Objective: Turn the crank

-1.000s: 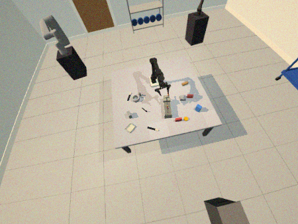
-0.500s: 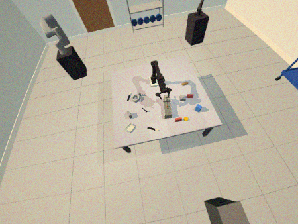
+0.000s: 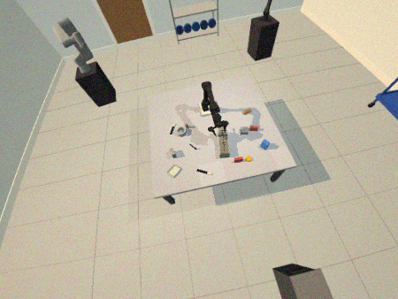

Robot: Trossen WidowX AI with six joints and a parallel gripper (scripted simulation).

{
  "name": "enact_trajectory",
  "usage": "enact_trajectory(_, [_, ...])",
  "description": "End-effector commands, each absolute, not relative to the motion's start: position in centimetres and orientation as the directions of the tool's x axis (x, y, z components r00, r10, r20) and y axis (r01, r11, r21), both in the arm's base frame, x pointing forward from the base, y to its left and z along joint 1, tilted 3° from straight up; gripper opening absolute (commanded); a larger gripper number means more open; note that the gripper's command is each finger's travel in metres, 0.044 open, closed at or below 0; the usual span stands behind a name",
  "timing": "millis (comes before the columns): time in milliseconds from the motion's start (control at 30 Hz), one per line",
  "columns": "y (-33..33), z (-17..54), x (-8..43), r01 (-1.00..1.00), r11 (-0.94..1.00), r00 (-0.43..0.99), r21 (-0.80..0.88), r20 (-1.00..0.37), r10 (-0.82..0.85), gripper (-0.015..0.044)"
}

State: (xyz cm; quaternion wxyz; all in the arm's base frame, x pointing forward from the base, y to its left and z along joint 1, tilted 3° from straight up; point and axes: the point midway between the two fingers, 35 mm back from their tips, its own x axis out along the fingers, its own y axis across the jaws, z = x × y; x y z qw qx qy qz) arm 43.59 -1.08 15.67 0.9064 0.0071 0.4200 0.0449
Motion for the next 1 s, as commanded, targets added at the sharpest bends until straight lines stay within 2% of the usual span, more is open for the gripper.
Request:
enact_trajectory(0, [-1.0,15.4,43.5,-0.074,0.996,0.639,0.055,-0.764,0.090,0.0440])
enact_trajectory(300, [-1.0,15.5,43.5,-0.074,0.996,0.639,0.055,-0.764,0.090,0.0440])
enact_trajectory(667, [-1.2,20.5,43.3,-0.072,0.996,0.641,0.051,-0.763,0.086,0.0440])
enact_trajectory(967, [3.3,20.5,39.8,0.068,0.997,0.637,0.046,-0.771,-0.008,0.0440])
